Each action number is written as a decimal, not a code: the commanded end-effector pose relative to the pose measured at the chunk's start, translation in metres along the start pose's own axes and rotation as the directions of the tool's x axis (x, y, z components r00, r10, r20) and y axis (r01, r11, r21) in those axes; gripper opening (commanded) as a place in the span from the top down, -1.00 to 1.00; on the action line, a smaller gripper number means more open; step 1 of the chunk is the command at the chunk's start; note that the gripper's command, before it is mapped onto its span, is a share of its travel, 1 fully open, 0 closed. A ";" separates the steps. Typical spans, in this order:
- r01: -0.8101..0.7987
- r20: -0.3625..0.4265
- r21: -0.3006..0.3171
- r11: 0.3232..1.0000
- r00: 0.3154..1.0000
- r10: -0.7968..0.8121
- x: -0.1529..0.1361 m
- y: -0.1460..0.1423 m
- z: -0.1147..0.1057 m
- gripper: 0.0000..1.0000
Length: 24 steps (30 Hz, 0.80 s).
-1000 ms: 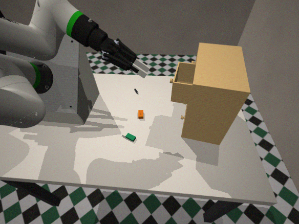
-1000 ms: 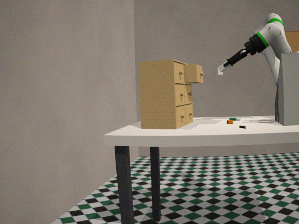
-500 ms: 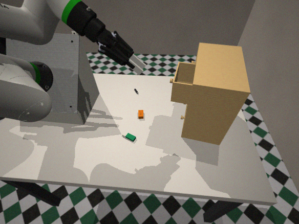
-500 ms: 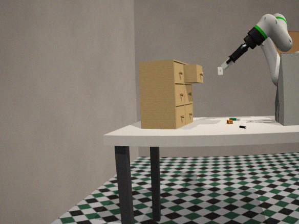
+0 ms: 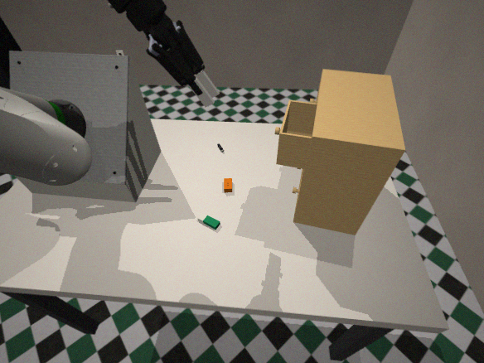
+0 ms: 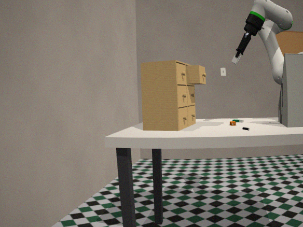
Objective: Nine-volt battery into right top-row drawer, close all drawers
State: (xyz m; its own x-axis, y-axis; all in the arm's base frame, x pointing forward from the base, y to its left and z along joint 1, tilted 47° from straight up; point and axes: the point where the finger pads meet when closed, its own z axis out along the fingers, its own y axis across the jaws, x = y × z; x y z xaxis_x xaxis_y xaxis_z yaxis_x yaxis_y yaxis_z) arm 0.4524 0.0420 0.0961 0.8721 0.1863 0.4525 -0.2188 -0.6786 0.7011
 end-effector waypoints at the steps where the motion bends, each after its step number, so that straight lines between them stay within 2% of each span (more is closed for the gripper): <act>1: 0.005 0.235 -0.039 0.999 0.972 0.004 -0.001 0.004 -0.022 0.60; 5: 0.006 0.349 -0.038 0.999 0.937 0.008 -0.005 0.004 -0.038 0.60; 7: 0.006 0.349 -0.038 0.999 0.937 0.008 -0.005 0.004 -0.038 0.60; 14: 0.006 0.480 -0.039 0.999 0.877 0.014 -0.009 0.003 -0.057 0.60; 19: 0.005 0.520 -0.039 0.999 0.854 0.015 -0.011 0.003 -0.064 0.60; 24: 0.006 0.528 -0.038 0.999 0.849 0.016 -0.011 0.003 -0.065 0.60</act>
State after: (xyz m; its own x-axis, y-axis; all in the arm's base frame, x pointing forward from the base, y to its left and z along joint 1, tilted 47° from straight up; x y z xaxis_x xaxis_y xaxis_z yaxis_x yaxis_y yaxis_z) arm 0.4136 0.0840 0.1285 0.9683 -0.2268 0.1047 -0.2305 -0.6499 0.7242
